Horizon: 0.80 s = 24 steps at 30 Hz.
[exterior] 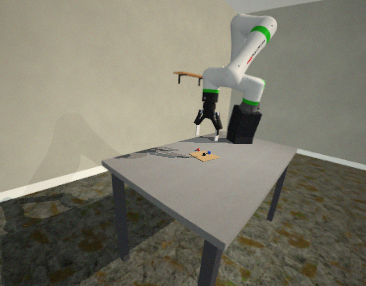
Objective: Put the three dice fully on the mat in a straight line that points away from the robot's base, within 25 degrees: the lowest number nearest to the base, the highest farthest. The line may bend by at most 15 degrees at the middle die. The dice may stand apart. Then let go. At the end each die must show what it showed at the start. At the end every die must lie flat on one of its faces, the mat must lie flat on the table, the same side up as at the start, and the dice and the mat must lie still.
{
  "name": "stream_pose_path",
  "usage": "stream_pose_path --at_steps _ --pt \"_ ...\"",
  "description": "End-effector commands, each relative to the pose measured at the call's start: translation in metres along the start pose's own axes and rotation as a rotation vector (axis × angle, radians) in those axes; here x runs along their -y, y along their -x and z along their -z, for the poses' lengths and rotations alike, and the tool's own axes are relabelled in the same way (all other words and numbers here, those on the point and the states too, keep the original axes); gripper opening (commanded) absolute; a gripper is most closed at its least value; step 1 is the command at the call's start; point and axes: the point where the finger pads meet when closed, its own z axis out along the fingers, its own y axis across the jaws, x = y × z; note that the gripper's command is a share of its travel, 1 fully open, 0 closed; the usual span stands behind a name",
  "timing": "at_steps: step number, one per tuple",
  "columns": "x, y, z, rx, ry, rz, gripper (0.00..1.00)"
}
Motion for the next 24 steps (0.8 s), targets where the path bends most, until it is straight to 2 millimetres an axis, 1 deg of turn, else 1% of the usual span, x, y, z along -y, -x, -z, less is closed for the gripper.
stream_pose_path --at_steps 1,4,6,11,18,21,23,24 --pt "-0.001 0.0 0.0 0.0 0.0 0.008 1.0" --pt "-0.001 0.0 0.0 0.0 0.0 0.02 1.0" --pt "-0.003 0.001 -0.001 0.0 0.0 0.062 1.0" --pt "-0.014 0.005 -0.003 0.0 0.0 0.278 1.0" --pt "-0.027 0.011 -0.006 0.001 0.0 0.516 1.0" --pt "-0.027 0.011 -0.006 0.001 0.0 0.522 1.0" --pt "-0.034 0.014 -0.008 0.001 0.0 0.666 1.0" --pt "-0.035 0.015 -0.008 0.001 0.0 0.688 1.0"
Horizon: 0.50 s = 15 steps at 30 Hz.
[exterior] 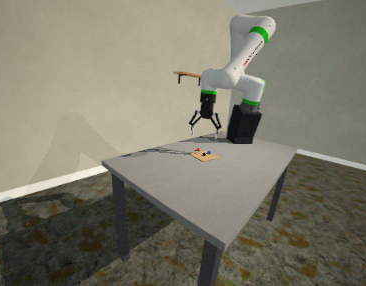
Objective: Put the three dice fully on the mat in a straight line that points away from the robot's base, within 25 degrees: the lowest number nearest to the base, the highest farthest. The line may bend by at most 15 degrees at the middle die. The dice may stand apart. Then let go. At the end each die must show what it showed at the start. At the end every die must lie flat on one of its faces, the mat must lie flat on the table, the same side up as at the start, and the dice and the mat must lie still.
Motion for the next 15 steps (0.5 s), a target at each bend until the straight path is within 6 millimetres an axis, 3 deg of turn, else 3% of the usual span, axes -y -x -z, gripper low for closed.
stream_pose_path --at_steps 1,11,14,15 --pt "-0.005 0.006 -0.002 -0.013 -0.015 0.149 1.0" --pt "-0.015 0.023 -0.006 -0.016 -0.012 0.508 1.0" --pt "-0.015 0.023 -0.006 -0.016 -0.012 0.511 1.0" --pt "-0.018 0.027 -0.007 -0.016 -0.012 0.598 1.0"
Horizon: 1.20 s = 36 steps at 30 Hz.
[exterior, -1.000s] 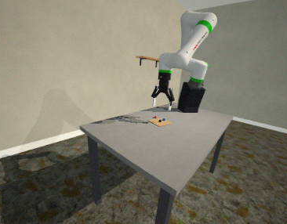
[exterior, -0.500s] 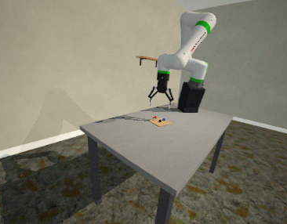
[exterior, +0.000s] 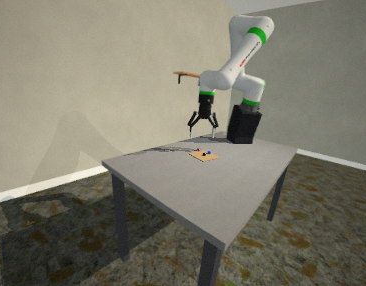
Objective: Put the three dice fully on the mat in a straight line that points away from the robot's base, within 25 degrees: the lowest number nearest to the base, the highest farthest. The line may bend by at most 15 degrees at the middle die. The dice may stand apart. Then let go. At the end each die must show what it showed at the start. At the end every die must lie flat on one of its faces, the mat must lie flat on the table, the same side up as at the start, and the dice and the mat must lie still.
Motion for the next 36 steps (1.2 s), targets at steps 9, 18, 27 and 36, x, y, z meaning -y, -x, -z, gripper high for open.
stream_pose_path --at_steps 9,18,27,36 --pt "-0.001 0.022 -0.005 -0.022 -0.004 0.426 1.0" --pt "-0.001 0.035 -0.008 -0.022 -0.001 0.662 1.0" --pt "-0.001 0.038 -0.008 -0.023 0.0 0.724 0.19" --pt "-0.001 0.038 -0.008 -0.023 0.0 0.724 0.19"
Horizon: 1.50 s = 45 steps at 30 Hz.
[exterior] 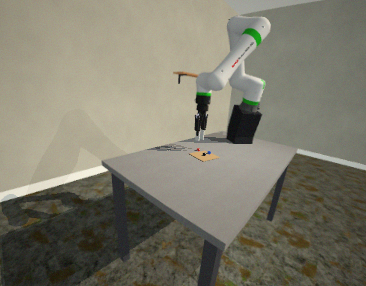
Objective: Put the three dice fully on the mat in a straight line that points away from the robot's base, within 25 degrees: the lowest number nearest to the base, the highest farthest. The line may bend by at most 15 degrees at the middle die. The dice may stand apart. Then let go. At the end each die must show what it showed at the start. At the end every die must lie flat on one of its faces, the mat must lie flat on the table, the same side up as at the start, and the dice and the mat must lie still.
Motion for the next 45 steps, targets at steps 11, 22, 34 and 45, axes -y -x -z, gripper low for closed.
stream_pose_path --at_steps 11,22,34,45 --pt "0.0 0.0 0.0 0.0 0.0 0.0 0.19" --pt "0.0 0.0 0.0 0.0 0.0 0.0 0.19" --pt "0.0 0.0 -0.001 0.0 0.0 0.005 0.19" --pt "0.0 0.001 -0.011 -0.001 0.0 0.019 0.19"
